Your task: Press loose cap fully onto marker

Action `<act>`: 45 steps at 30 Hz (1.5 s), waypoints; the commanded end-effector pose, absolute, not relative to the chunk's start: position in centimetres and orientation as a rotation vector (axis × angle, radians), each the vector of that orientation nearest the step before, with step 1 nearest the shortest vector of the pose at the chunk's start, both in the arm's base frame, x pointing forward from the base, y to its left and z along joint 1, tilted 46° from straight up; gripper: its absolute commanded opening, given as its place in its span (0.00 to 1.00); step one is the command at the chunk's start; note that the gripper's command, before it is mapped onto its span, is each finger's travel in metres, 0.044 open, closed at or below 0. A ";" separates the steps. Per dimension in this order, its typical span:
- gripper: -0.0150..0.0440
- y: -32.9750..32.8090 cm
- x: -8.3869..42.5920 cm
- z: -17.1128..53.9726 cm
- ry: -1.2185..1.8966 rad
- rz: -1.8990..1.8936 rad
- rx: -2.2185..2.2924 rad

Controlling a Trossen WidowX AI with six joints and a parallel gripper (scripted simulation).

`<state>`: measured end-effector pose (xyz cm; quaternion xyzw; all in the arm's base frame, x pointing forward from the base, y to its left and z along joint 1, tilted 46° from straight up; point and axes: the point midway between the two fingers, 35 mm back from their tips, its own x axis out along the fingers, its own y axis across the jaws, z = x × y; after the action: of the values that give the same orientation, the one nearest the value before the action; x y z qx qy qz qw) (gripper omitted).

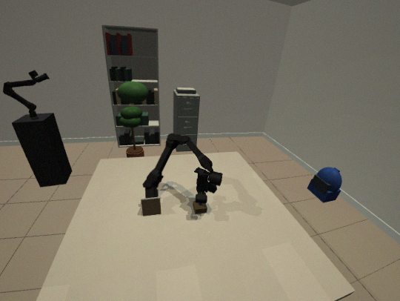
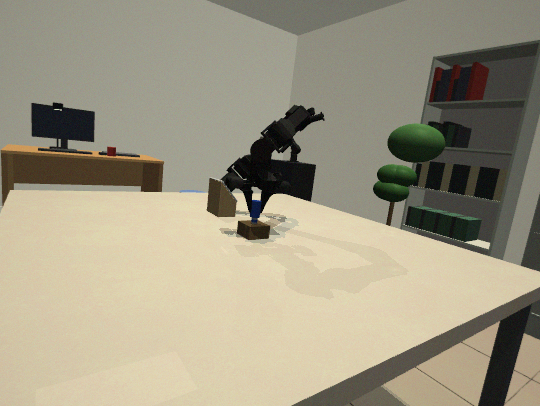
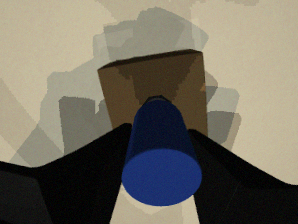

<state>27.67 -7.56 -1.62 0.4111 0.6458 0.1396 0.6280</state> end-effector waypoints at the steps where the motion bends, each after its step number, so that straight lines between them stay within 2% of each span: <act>1: 0.65 -7.6 27.7 -1.6 1.480 0.320 0.942; 9: 1.00 -7.6 27.7 -1.6 1.480 0.320 0.942; 17: 1.00 -12.7 26.7 3.4 1.482 0.317 0.941; 22: 1.00 -12.9 26.7 3.6 1.482 0.317 0.941; 27: 0.78 -12.0 26.6 3.2 1.401 0.491 0.742; 39: 0.25 -11.9 26.6 3.1 1.396 0.501 0.730; 45: 0.25 -11.9 26.6 3.1 1.396 0.501 0.730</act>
<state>26.58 -11.92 3.11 0.3272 0.6236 0.2209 0.6748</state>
